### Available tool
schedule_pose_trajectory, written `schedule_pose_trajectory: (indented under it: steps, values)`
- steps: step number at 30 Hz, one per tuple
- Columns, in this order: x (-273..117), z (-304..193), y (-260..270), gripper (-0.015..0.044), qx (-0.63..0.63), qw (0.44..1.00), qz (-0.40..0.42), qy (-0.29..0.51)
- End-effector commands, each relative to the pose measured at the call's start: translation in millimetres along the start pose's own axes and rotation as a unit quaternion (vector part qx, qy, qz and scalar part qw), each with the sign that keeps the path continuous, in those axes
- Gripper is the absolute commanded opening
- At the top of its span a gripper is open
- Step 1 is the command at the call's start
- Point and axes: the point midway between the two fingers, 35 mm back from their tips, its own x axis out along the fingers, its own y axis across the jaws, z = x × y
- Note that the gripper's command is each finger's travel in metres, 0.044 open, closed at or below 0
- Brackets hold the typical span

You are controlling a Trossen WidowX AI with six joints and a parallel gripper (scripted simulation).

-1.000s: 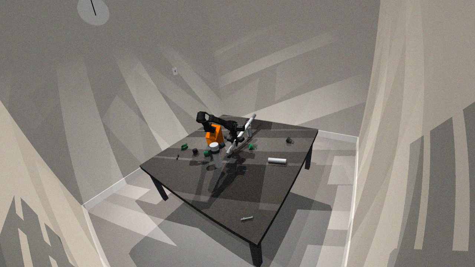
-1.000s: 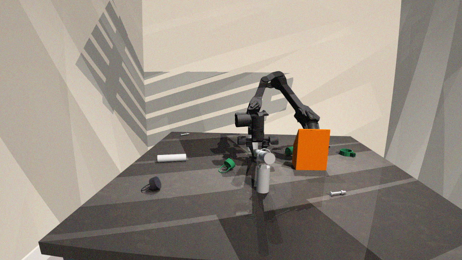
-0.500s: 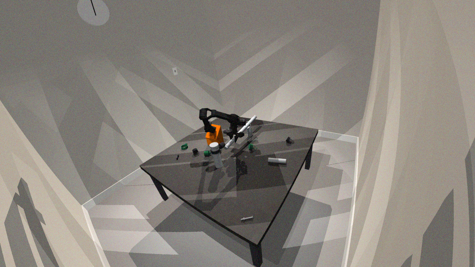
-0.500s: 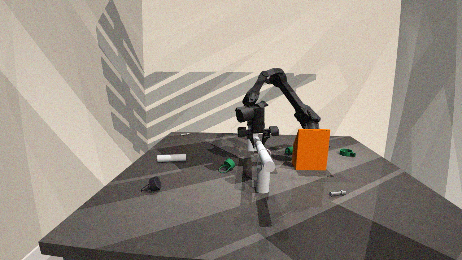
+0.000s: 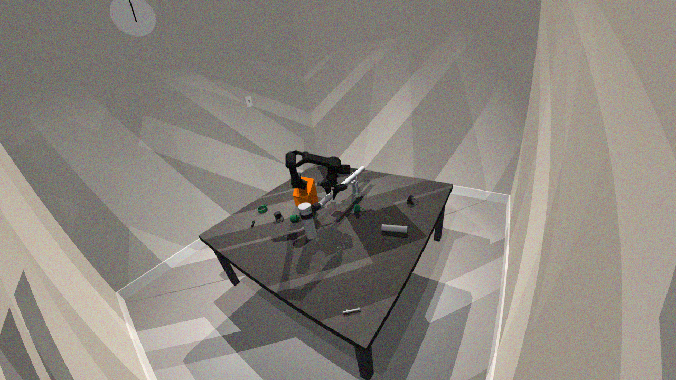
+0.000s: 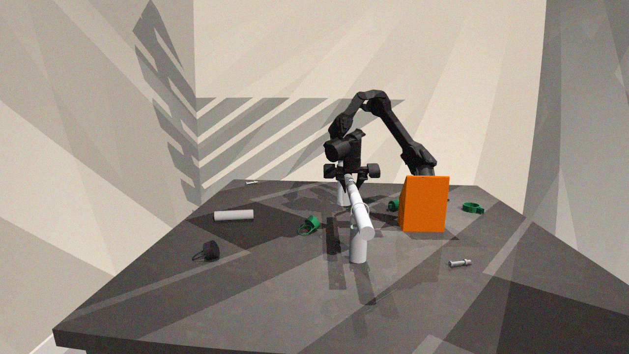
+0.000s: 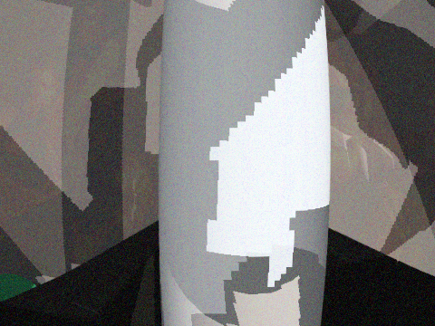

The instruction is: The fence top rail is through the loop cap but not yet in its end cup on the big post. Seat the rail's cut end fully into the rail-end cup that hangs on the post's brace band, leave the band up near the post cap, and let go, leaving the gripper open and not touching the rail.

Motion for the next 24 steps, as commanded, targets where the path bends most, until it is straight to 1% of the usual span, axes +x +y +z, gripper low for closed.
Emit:
schedule_pose_trajectory:
  steps: [1,24]
  values:
    - [0.0,-0.3,0.3,0.0000,-0.001,1.000,0.002,0.000]
    - [-9.7,3.1,6.0,0.0000,-0.001,1.000,0.002,0.000]
